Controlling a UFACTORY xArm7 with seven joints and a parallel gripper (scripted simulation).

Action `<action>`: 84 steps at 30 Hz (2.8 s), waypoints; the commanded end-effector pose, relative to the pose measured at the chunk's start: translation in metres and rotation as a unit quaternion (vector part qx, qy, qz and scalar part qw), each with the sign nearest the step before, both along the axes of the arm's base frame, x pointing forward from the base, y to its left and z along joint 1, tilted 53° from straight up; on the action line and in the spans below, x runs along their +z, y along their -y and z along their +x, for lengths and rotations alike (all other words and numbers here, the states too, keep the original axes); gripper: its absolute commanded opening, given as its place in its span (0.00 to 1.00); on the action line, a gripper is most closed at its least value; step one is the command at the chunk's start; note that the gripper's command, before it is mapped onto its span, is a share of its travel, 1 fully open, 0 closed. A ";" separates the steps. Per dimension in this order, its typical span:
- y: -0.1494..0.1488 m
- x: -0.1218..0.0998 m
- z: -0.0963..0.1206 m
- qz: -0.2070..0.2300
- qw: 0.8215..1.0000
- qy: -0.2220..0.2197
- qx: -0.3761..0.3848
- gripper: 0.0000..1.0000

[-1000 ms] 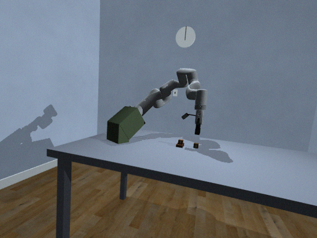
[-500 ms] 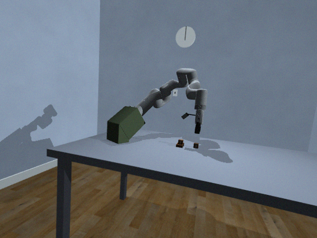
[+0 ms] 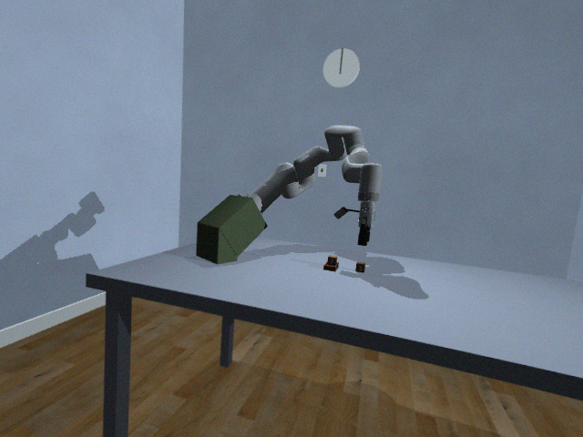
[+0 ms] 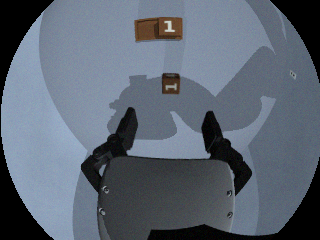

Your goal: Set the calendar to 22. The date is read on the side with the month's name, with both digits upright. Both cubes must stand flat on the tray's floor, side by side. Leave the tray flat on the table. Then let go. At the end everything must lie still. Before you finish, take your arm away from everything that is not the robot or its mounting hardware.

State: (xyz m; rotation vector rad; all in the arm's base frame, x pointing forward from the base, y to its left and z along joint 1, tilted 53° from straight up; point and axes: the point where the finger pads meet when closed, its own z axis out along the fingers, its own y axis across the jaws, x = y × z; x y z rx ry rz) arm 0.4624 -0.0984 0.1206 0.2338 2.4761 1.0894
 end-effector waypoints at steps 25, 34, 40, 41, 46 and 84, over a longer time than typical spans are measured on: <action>0.036 -0.011 0.025 0.199 0.898 -0.288 -0.268 1.00; 0.046 -0.016 0.031 0.251 0.830 -0.366 -0.337 1.00; 0.054 -0.020 0.036 0.289 0.766 -0.423 -0.389 1.00; 0.055 -0.021 0.037 0.293 0.757 -0.430 -0.395 1.00; 0.061 -0.024 0.040 0.317 0.707 -0.466 -0.427 1.00; 0.053 -0.057 0.067 0.380 0.518 -0.566 -0.517 1.00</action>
